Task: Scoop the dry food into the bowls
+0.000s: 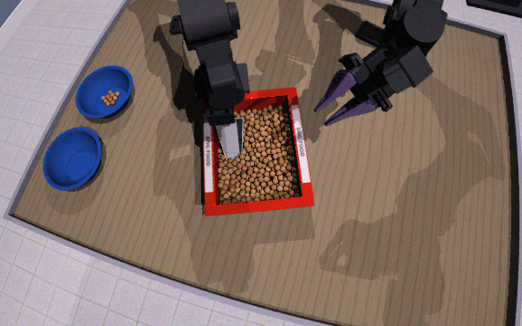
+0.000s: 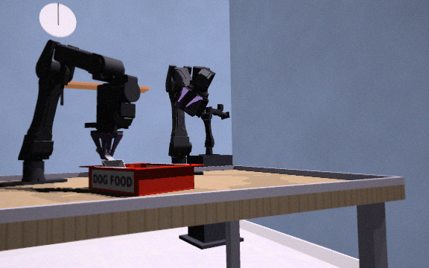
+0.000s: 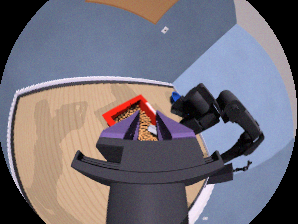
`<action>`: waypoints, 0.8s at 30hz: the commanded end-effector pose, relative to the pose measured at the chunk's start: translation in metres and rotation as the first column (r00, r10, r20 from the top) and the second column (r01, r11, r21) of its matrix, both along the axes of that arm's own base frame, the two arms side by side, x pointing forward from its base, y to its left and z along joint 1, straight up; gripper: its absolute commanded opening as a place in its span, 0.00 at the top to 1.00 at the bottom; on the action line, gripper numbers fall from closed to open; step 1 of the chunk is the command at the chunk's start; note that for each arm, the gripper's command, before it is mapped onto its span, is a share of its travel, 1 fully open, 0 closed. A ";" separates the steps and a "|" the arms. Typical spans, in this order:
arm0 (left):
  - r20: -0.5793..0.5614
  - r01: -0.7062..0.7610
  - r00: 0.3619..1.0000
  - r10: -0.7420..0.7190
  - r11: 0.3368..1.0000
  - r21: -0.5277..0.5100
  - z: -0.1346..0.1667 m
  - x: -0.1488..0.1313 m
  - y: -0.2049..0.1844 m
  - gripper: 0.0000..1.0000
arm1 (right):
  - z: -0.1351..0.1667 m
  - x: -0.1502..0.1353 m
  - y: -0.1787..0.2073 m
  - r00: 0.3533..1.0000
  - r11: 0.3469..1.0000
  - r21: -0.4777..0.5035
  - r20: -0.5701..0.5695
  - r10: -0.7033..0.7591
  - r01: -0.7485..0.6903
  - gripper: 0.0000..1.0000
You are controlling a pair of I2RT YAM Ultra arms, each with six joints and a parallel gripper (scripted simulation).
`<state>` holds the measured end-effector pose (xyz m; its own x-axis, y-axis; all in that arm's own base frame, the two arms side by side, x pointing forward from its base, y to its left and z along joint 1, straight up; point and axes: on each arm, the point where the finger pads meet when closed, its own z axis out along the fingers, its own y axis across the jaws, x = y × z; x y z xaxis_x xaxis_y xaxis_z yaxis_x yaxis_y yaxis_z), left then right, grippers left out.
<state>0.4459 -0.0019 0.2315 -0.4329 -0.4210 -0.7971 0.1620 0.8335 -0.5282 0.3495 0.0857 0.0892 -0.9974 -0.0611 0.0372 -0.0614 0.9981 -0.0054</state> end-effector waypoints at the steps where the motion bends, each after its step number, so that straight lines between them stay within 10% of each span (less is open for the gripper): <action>1: -0.044 0.126 0.989 -0.139 0.966 -0.227 -0.027 -0.002 -0.010 0.74 | 0.016 0.007 0.005 0.999 1.000 0.011 0.046 0.008 -0.009 1.00; 13: -0.229 0.130 0.903 -0.364 0.739 -0.661 -0.114 -0.038 -0.002 0.74 | 0.016 0.007 0.005 0.999 1.000 0.011 0.046 0.008 -0.009 1.00; 24: -0.310 0.020 0.870 -0.383 0.656 -0.754 -0.153 -0.055 0.008 0.74 | 0.016 0.007 0.005 0.999 1.000 0.011 0.046 0.008 -0.009 1.00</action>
